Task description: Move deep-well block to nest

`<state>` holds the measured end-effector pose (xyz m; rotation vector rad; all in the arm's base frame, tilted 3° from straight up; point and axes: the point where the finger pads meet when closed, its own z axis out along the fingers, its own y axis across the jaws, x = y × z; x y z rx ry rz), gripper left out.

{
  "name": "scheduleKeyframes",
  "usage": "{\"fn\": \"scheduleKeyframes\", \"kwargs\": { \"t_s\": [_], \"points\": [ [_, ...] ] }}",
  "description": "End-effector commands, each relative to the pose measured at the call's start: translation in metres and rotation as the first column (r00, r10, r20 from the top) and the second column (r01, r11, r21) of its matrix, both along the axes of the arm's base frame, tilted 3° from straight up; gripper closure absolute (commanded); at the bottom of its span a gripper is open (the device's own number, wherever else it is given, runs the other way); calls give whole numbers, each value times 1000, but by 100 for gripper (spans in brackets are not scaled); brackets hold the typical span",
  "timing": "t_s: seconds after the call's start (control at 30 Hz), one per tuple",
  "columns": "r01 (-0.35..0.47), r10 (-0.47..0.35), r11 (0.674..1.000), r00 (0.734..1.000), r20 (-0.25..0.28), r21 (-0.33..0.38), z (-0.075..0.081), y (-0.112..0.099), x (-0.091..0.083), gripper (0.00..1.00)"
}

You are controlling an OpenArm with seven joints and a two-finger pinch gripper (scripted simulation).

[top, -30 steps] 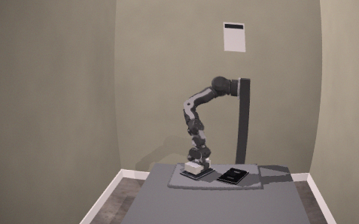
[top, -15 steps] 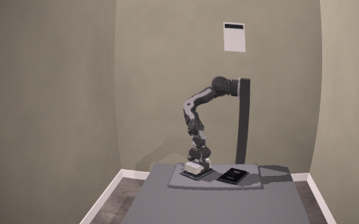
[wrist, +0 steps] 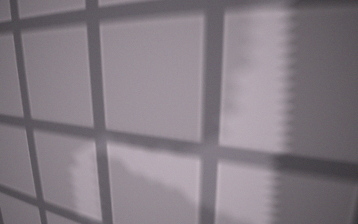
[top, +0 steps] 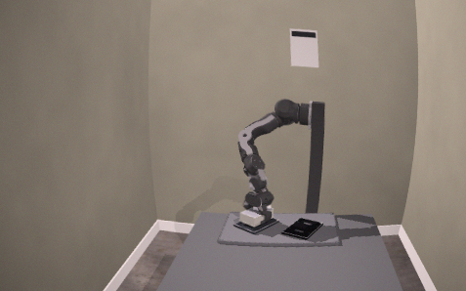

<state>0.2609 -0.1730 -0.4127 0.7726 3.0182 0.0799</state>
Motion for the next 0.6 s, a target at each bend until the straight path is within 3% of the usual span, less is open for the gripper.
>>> {"fn": "scheduleKeyframes", "kwargs": {
  "t_s": [0.0,0.57],
  "points": [
    [0,0,1000,1000,4,2,2,0,2,100],
    [0,0,1000,1000,-2,3,-1,1,-1,100]
  ]
}}
